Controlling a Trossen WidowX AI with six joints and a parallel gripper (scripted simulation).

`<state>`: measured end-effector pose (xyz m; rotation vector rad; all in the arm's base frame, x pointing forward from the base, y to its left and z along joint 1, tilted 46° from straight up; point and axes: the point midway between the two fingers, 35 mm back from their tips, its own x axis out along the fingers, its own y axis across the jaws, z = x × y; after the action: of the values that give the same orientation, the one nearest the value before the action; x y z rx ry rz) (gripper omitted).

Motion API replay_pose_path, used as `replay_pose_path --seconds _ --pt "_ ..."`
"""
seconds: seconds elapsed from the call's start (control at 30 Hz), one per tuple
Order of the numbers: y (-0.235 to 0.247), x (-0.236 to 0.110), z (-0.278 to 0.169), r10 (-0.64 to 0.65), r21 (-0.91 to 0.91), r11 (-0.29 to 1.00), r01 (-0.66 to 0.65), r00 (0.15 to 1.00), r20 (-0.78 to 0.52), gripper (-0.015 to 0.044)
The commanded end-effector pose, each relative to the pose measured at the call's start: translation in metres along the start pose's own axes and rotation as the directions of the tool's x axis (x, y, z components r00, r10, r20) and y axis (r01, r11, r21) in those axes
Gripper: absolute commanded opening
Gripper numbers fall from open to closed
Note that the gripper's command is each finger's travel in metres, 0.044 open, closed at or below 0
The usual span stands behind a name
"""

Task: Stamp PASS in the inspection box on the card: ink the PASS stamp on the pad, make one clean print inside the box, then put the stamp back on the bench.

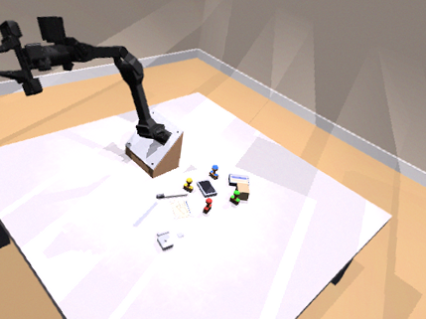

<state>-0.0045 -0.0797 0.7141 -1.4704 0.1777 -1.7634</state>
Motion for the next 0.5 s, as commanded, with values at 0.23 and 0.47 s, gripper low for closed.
replay_pose_path --seconds 0.23,0.47 --pt "0.132 0.039 0.015 0.308 0.26 0.914 -0.312 0.95 0.056 0.0211" --pt "0.208 0.043 0.034 0.469 0.356 0.81 -0.465 0.879 0.082 0.0211"
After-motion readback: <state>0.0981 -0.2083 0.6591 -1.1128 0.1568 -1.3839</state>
